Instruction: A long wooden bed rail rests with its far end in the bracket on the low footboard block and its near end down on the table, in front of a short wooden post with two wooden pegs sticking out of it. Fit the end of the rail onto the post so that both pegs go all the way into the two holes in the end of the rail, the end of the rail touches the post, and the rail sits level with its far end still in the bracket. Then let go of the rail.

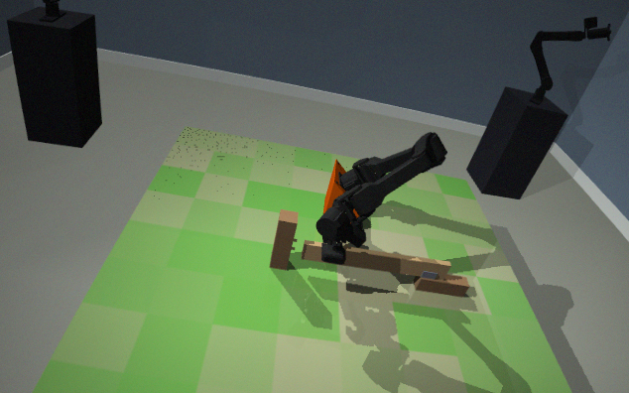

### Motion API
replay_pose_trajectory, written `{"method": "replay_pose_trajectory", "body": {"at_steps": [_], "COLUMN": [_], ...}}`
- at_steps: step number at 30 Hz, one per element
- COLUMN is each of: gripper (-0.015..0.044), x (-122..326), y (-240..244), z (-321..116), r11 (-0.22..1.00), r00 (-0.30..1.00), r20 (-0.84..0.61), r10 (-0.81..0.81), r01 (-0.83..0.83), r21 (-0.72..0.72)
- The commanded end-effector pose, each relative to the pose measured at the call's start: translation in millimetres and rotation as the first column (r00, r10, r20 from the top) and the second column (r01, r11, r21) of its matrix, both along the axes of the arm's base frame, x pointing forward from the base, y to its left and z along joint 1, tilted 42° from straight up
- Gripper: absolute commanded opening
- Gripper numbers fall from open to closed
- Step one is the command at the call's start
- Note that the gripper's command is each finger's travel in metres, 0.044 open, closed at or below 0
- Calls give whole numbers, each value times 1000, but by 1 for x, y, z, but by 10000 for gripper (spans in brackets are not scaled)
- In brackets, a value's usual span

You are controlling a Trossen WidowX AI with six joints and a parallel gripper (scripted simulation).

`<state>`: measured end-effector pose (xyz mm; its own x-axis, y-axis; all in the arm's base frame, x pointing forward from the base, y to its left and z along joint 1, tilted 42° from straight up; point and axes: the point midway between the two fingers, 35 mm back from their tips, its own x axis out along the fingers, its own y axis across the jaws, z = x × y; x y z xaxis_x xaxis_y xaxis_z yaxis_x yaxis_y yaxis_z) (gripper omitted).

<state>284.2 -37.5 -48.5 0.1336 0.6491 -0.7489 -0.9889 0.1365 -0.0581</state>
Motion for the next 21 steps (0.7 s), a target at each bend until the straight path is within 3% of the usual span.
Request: {"method": "replay_pose_trajectory", "body": {"at_steps": [1, 21], "gripper": [0, 0], "x": [1, -1], "y": [-3, -10], "z": [3, 10], "r11": [1000, 1000], "r00": [1000, 1000], "r20": [7, 7], "r10": [-4, -4], "r01": [4, 4], "r21": [1, 0]}}
